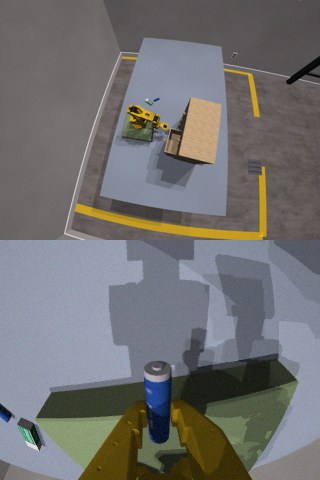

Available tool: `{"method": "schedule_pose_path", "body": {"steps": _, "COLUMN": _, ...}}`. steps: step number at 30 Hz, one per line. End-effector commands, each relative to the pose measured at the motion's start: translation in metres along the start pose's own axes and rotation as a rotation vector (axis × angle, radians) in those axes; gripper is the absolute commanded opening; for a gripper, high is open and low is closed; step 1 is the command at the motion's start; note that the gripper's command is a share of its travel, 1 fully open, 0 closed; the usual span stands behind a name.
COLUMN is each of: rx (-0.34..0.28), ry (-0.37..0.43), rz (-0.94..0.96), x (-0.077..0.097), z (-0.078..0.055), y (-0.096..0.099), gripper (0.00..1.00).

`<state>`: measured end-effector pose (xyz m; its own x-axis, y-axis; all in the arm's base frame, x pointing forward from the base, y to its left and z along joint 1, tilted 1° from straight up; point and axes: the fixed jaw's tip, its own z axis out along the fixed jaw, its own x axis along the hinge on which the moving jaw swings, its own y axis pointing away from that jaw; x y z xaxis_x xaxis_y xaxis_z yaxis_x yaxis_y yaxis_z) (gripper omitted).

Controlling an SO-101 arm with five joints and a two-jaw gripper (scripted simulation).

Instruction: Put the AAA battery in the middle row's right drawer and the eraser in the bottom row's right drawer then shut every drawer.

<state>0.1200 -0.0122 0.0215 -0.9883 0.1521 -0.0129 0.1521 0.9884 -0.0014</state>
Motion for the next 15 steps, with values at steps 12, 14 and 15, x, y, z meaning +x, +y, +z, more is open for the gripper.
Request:
{"method": "schedule_pose_path", "body": {"steps": 12, "rx": 0.001, "ry": 0.01, "rz": 0.343, "x": 0.003, "z": 0.0, "y": -0.042, "gripper": 0.0}}
{"method": "schedule_pose_path", "body": {"steps": 14, "rx": 0.002, "ry": 0.009, "rz": 0.354, "x": 0.003, "z": 0.0, "y": -0.044, "gripper": 0.0}}
{"method": "schedule_pose_path", "body": {"steps": 15, "rx": 0.002, "ry": 0.009, "rz": 0.354, "x": 0.003, "z": 0.0, "y": -0.044, "gripper": 0.0}}
